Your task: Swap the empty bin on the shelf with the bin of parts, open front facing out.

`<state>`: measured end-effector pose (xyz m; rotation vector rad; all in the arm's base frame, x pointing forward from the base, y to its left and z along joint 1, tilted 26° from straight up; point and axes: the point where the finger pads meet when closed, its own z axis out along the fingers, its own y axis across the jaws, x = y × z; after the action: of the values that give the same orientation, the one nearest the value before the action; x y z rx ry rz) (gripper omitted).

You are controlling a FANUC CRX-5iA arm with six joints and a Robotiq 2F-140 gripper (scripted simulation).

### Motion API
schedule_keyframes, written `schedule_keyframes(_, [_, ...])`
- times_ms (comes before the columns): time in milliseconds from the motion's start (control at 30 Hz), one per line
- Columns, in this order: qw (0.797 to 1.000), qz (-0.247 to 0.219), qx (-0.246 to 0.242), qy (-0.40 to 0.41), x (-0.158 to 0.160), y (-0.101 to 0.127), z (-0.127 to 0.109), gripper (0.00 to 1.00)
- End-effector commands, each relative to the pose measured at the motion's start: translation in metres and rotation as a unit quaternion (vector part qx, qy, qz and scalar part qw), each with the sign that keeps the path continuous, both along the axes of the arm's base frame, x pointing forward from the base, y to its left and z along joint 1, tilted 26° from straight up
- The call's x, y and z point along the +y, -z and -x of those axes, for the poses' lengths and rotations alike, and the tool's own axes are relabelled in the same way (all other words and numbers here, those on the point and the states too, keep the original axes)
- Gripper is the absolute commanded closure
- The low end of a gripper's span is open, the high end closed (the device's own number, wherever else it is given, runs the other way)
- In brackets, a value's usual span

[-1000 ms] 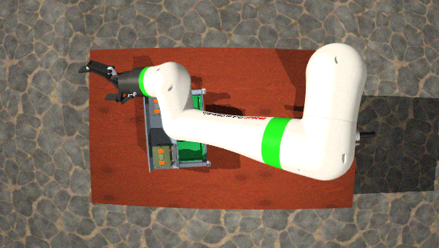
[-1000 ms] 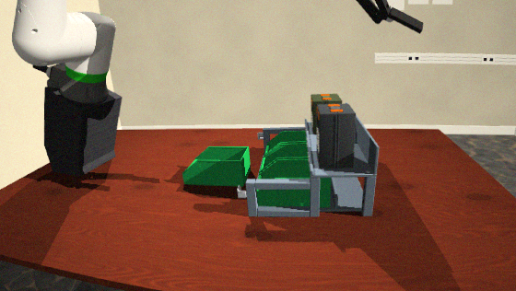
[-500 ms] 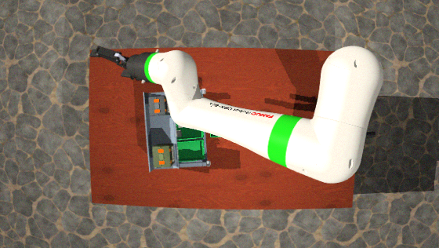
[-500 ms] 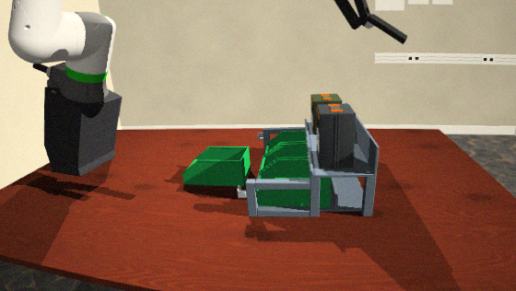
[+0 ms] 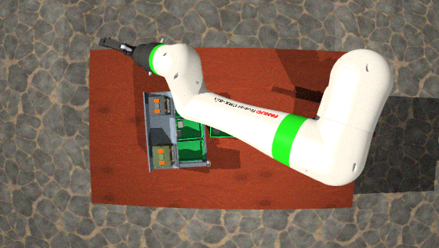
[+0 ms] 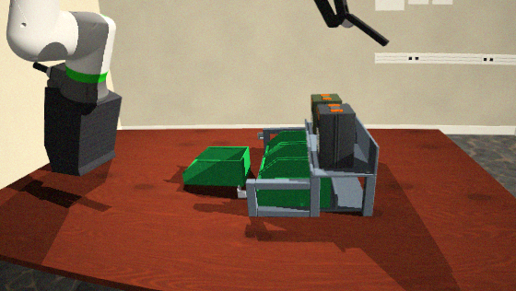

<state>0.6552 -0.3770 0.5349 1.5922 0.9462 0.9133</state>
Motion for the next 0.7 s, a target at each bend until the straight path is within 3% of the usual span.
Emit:
schedule_keyframes(0, [1.0, 0.018, 0.014, 0.01, -0.011, 0.001, 0.009, 0.0])
schedule_keyframes(667, [0.999, 0.036, 0.028, 0.019, -0.021, 0.004, 0.018, 0.0])
